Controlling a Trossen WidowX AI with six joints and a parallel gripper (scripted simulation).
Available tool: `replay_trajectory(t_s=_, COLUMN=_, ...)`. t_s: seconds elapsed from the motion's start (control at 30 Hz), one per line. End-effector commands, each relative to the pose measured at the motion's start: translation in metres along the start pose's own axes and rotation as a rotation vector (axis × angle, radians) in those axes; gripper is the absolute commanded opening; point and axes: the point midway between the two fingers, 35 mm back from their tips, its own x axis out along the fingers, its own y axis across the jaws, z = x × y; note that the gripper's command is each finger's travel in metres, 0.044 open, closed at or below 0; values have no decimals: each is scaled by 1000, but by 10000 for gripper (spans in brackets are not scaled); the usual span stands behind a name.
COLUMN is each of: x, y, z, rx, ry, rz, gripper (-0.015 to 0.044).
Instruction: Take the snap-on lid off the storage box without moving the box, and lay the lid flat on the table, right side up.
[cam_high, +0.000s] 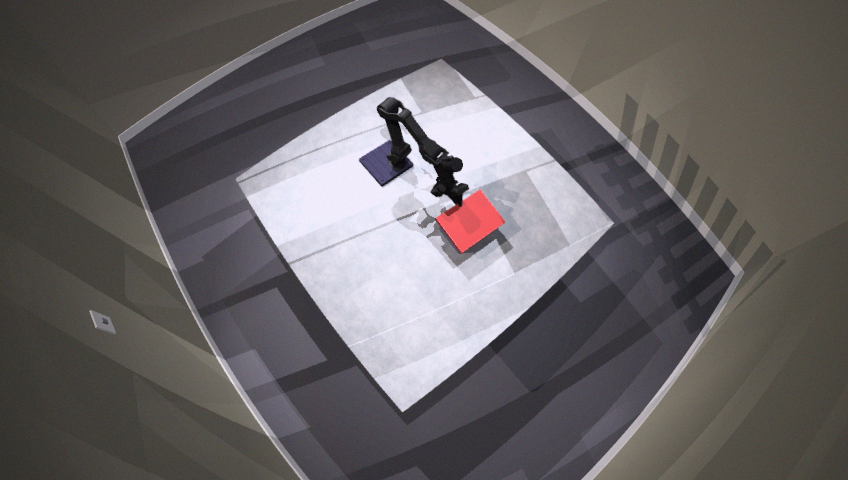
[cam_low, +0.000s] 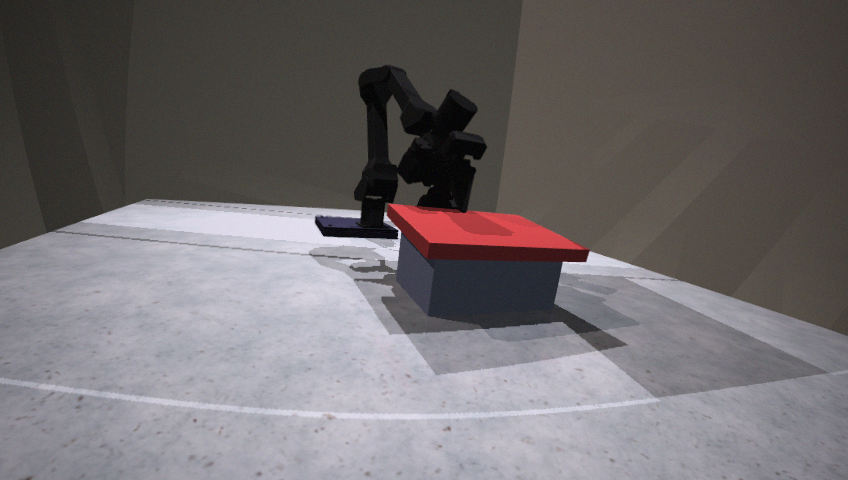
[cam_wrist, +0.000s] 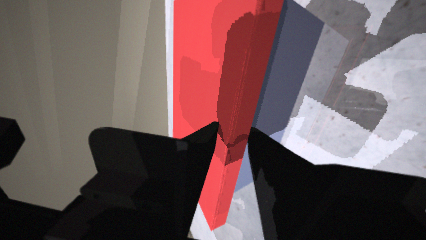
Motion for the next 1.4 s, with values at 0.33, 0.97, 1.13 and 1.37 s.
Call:
replay_trajectory(t_s=0.33, x=1, y=1, z=0, rx=-1, ry=2, rz=1, gripper=0)
replay_trajectory(t_s=0.97, x=-7, y=12, z=0, rx=-3, ry=6, rz=2, gripper=0)
replay_trajectory(t_s=1.13, x=-11, y=17, z=0, rx=-3, ry=6, rz=2, gripper=0)
replay_trajectory(t_s=1.37, x=-16, y=26, z=0, rx=-3, ry=6, rz=2, gripper=0)
